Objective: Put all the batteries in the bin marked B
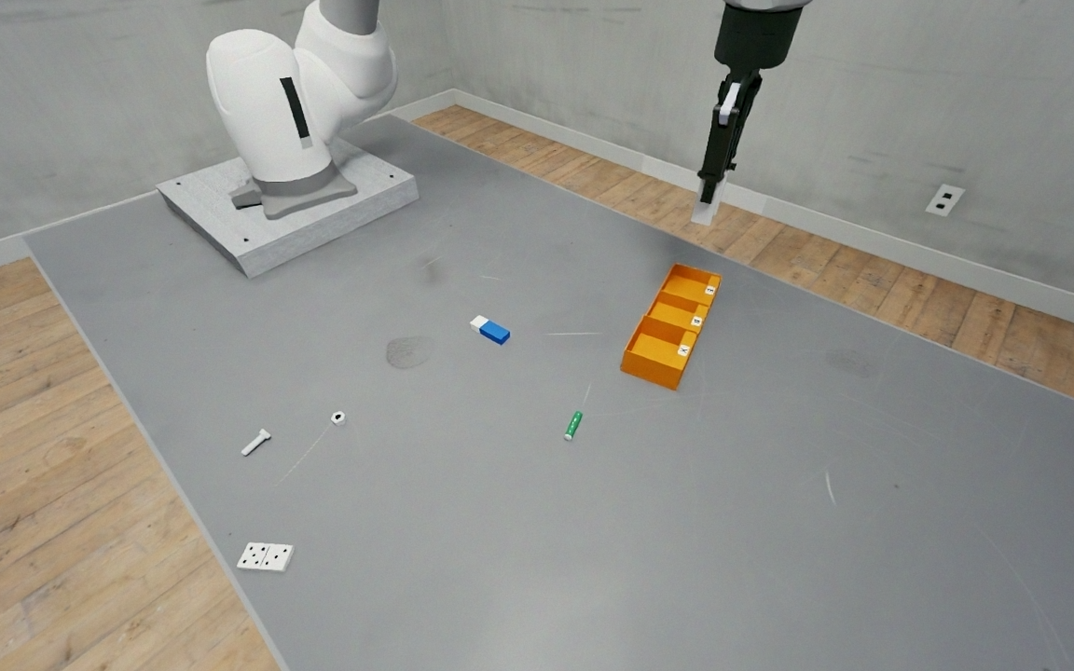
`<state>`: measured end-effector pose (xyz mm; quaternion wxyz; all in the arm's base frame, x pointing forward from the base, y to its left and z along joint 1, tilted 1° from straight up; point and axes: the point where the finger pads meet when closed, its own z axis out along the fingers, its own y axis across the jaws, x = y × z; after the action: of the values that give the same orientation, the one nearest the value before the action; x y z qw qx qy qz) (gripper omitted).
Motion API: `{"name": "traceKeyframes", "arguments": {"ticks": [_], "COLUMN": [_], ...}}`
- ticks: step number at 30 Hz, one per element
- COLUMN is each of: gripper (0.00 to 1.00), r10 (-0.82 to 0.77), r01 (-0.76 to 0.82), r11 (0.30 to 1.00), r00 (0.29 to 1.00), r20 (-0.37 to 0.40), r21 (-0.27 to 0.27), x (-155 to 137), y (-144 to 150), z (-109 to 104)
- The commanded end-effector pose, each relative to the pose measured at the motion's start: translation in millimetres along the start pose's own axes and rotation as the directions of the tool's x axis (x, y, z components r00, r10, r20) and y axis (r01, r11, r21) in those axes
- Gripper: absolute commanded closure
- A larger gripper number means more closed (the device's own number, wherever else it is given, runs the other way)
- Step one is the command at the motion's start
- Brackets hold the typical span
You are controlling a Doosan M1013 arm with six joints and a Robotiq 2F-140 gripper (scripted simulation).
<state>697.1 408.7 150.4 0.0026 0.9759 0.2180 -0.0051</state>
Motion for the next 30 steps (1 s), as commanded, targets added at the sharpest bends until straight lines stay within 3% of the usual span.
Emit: {"name": "traceKeyframes", "arguments": {"ticks": [1,10,12,13,18,27,29,30], "gripper": [0.77,0.77,0.77,0.77,0.77,0.77,0.77,0.77], "r10": [0.157,0.530,0.530,0.620,0.755,0.952,0.952,0.983], "r01": [-0.157,-0.530,-0.530,-0.620,-0.755,-0.952,-0.952,-0.983], "r11": [0.988,0.848,0.848,0.785,0.655,0.307,0.307,0.186], "r00": [0.988,0.848,0.848,0.785,0.655,0.307,0.307,0.186], "r20": [-0.003,-0.003,-0.003,-0.004,-0.002,0.000,0.000,-0.001], "r21": [-0.001,0.001,0.001,0.000,0.002,0.003,0.003,0.003], "x": [-4,-16,-16,-17,-24,-36,-36,-37], "y": [26,96,96,103,142,212,212,220], "z": [8,32,32,35,48,73,73,75]}}
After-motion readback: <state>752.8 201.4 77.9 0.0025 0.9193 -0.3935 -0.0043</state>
